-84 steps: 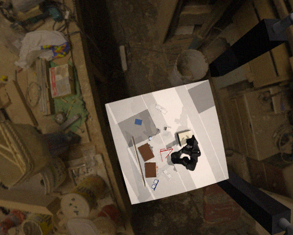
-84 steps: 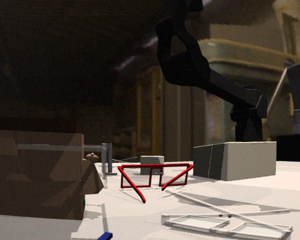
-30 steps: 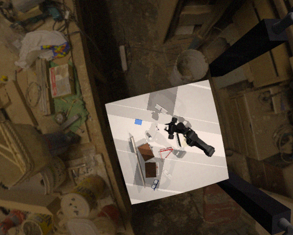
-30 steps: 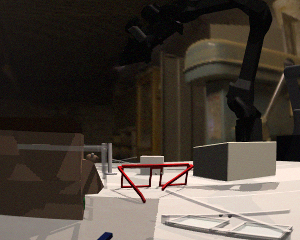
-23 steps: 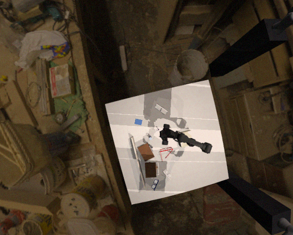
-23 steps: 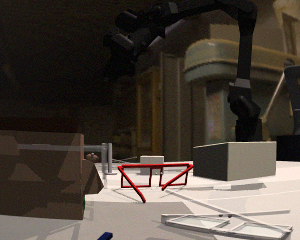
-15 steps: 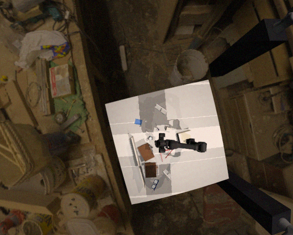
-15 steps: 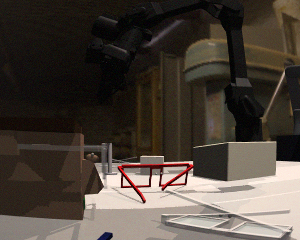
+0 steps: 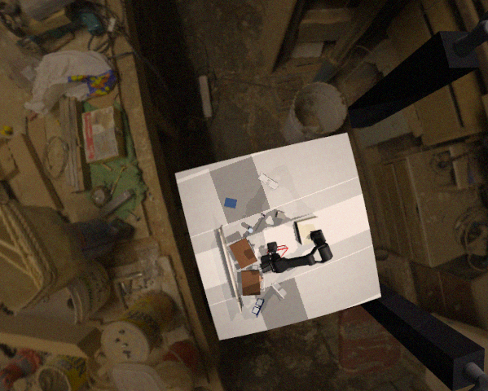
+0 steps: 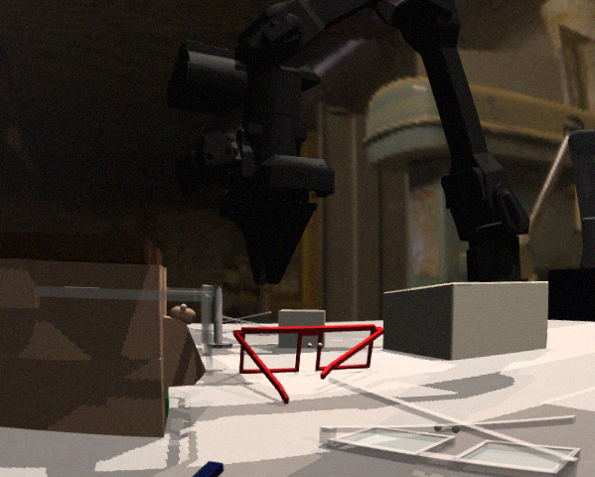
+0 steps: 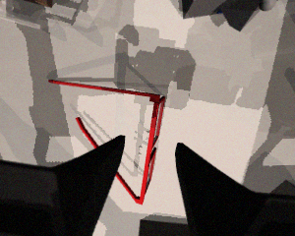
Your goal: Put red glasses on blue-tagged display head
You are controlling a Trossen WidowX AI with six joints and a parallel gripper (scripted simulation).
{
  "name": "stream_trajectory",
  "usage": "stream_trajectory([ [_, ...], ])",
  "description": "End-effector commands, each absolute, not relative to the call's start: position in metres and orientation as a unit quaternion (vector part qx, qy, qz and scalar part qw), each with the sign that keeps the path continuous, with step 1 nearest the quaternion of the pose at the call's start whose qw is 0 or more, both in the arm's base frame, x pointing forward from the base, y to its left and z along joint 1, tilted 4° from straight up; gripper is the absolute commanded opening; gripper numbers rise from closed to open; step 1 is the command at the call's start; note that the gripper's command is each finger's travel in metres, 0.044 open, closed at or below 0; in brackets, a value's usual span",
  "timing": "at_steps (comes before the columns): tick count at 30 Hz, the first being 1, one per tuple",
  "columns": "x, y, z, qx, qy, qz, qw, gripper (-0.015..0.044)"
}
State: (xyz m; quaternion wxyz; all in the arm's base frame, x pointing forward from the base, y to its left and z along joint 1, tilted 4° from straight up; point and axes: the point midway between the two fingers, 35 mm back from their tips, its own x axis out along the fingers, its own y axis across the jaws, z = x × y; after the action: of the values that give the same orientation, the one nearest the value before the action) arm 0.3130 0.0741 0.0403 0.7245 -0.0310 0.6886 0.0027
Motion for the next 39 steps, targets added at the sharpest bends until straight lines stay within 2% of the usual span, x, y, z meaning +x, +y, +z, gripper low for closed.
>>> stream_trajectory([
  [1, 0.305, 0.077, 0.032, -0.041, 0.699, -0.006, 0.714, 0.0200],
  [6, 0.307, 0.076, 0.032, -0.041, 0.699, -0.006, 0.714, 0.0200],
  [9, 0.307, 0.076, 0.032, -0.041, 0.699, -0.006, 0.714, 0.0121],
  [39, 0.309, 0.071, 0.003, -0.041, 0.699, -0.006, 0.714, 0.0120],
])
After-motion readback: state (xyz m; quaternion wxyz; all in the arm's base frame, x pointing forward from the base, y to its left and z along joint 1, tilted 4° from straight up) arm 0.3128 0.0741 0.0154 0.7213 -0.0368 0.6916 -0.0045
